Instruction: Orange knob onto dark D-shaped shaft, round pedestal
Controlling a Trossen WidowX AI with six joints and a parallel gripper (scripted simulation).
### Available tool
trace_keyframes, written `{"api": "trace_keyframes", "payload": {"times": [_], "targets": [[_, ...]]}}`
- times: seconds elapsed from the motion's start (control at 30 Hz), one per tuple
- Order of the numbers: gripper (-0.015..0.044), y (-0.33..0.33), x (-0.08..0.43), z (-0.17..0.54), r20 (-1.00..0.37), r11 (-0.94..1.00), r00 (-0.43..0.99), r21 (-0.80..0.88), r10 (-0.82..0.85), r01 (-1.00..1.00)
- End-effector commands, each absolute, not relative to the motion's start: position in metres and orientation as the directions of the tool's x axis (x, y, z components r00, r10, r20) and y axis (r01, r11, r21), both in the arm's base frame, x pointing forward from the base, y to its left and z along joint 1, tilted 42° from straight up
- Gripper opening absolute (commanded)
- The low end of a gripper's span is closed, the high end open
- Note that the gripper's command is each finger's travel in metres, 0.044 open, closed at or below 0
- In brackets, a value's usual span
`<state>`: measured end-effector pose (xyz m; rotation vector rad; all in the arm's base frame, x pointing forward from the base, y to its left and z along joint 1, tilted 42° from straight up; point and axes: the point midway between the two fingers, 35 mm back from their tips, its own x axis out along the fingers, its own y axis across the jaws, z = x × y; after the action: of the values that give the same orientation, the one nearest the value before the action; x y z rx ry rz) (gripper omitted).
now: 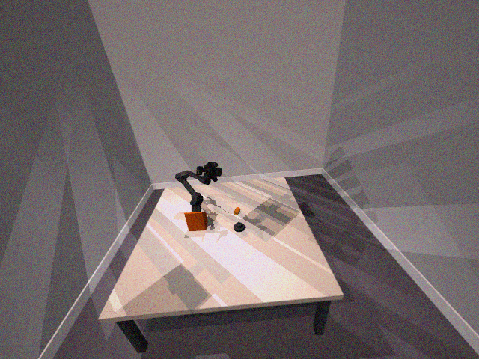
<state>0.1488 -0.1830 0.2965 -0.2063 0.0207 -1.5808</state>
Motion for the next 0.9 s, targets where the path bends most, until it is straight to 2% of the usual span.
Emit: {"api": "trace_keyframes", "payload": {"times": [0.0,0.03,0.1,0.2,0.4,0.63,0.87], "targets": [[0.0426,-0.183,0.153,0.297,0.122,-0.009,0.009,-0.141,-0.993,0.99],[0.044,-0.183,0.164,0.298,0.131,0.037,0.055,-0.135,-0.99,0.99],[0.044,-0.179,0.207,0.295,0.137,0.219,0.233,-0.11,-0.963,0.969],[0.044,-0.164,0.268,0.277,0.068,0.487,0.489,-0.047,-0.869,0.872],[0.044,-0.134,0.325,0.239,-0.109,0.711,0.717,0.095,-0.688,0.697],[0.044,-0.085,0.366,0.18,-0.386,0.77,0.833,0.356,-0.395,0.53],[0.044,-0.024,0.374,0.121,-0.654,0.582,0.756,0.6,-0.038,0.549]]}}
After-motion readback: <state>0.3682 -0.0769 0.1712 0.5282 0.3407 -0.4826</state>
